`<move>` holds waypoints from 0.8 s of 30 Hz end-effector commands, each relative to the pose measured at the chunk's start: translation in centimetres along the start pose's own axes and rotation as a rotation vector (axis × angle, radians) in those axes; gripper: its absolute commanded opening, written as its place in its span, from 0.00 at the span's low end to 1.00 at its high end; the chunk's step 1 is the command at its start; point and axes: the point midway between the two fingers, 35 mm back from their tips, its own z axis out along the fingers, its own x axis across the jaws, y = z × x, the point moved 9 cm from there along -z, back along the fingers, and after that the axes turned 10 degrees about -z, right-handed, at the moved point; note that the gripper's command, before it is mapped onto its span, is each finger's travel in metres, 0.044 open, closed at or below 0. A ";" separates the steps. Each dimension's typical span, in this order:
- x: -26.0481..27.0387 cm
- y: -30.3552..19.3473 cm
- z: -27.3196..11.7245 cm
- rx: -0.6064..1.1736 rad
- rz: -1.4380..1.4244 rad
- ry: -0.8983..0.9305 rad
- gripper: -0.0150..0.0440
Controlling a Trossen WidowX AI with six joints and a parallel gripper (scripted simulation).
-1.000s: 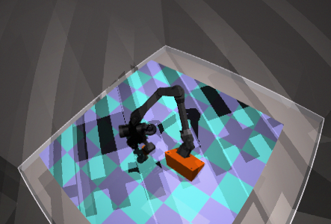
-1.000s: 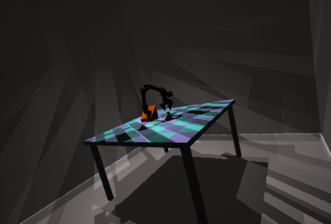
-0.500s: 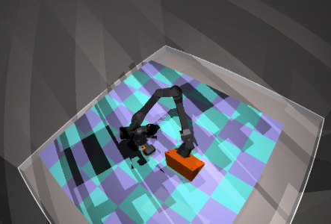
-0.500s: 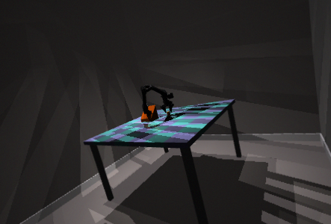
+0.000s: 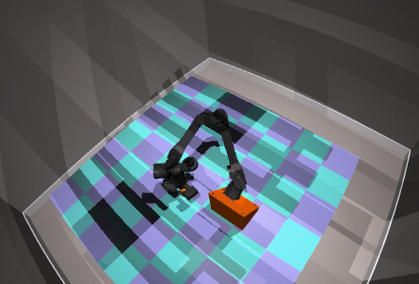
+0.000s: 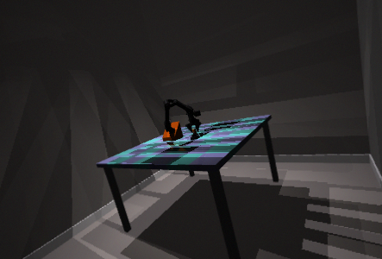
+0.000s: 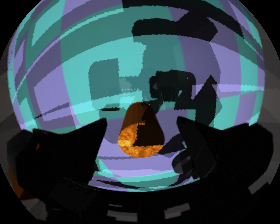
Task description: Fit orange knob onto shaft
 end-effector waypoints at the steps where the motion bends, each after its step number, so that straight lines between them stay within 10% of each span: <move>1: 0.2 -0.1 0.9 0.008 -0.005 0.004 1.00; 7: 0.3 -0.2 1.6 0.009 -0.004 0.004 1.00; 18: 0.3 -0.2 1.6 0.009 -0.004 0.004 0.51; 24: 0.3 -0.2 1.6 0.009 -0.004 0.004 0.41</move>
